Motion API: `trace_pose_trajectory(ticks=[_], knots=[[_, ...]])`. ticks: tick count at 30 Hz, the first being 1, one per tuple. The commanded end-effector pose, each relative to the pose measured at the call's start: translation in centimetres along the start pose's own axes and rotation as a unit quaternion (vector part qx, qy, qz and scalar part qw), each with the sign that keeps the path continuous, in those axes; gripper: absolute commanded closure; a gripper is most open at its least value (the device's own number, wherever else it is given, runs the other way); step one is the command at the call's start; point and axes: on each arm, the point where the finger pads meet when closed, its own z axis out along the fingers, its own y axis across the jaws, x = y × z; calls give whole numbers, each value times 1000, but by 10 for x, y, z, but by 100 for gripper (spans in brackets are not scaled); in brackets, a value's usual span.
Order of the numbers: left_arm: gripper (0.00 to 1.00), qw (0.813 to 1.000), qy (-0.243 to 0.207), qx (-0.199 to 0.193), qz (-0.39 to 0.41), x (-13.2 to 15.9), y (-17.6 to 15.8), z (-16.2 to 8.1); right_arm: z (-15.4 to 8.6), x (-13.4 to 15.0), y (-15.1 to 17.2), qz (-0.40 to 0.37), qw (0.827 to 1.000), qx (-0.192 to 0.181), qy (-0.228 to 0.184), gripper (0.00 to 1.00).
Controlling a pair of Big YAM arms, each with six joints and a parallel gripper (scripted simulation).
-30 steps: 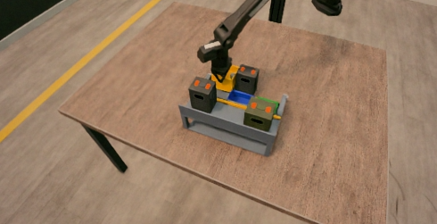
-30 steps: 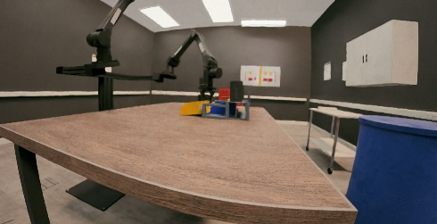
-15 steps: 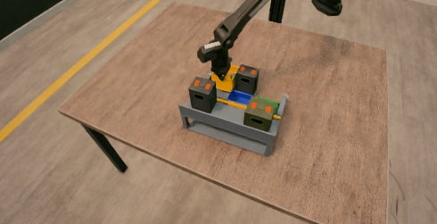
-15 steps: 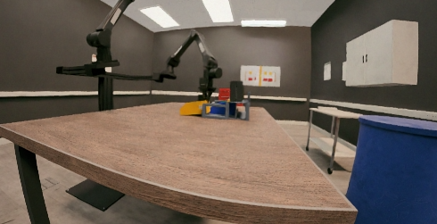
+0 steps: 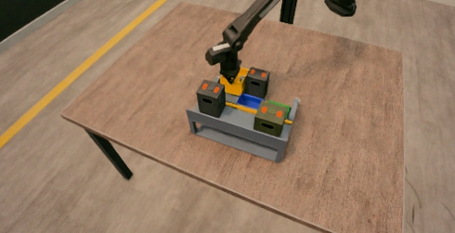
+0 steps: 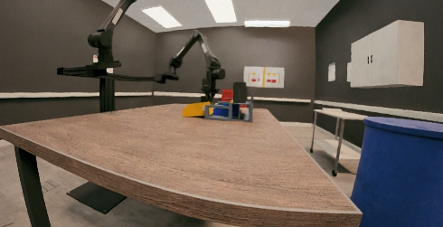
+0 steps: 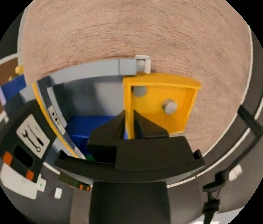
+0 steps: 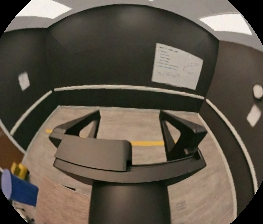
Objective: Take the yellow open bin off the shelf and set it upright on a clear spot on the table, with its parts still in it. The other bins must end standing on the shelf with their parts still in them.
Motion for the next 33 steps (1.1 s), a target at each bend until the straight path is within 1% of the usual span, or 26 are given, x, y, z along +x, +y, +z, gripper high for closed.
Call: trace_pose_trajectory(ticks=[1,27,33], knots=[[87,1000,-10,-15,-8,-5,23,-2,-7,-14,-3,6,1000,3,-21,0],[88,1000,-11,-16,-9,-5,25,-5,-7,-14,-3,6,1000,3,-21,0],[88,1000,-7,-11,-7,-2,19,-2,-7,-14,-3,6,1000,3,-21,0]])
